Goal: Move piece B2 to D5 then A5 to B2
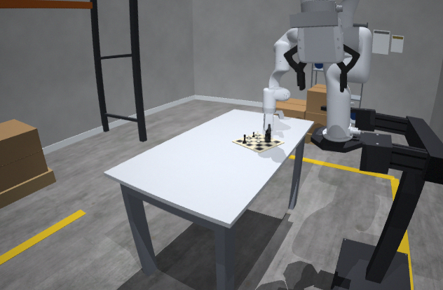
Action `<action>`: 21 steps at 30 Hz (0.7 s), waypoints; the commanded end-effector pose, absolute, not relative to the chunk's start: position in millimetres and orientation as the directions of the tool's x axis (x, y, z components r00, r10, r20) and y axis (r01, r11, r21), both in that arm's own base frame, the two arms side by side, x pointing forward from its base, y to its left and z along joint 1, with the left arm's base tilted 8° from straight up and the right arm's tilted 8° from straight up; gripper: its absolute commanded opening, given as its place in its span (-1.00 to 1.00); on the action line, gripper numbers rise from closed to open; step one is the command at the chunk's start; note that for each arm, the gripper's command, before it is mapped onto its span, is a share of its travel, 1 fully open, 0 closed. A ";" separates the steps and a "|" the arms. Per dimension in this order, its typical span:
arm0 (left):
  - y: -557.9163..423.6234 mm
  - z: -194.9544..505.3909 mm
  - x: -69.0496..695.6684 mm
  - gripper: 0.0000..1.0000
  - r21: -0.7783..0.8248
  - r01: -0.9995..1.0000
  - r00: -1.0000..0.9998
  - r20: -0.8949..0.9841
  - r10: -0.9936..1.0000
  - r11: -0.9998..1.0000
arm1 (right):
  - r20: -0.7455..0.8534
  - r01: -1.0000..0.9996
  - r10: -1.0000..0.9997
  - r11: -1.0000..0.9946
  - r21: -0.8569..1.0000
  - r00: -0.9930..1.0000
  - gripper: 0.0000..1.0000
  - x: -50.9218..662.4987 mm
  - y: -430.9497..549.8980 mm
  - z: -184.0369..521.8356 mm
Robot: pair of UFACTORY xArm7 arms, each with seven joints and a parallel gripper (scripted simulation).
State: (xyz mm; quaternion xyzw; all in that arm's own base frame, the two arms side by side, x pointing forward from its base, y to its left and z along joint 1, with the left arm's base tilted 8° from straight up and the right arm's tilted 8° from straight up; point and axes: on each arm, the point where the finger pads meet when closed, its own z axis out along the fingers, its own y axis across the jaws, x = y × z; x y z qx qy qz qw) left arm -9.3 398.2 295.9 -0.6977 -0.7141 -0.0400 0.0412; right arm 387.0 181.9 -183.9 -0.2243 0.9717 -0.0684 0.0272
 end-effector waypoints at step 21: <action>399.1 297.7 -9.4 1.00 0.000 1.000 -0.023 0.119 0.993 0.024 | -0.026 -0.432 -0.440 0.890 -0.145 -0.898 -0.57 388.3 183.0 -182.8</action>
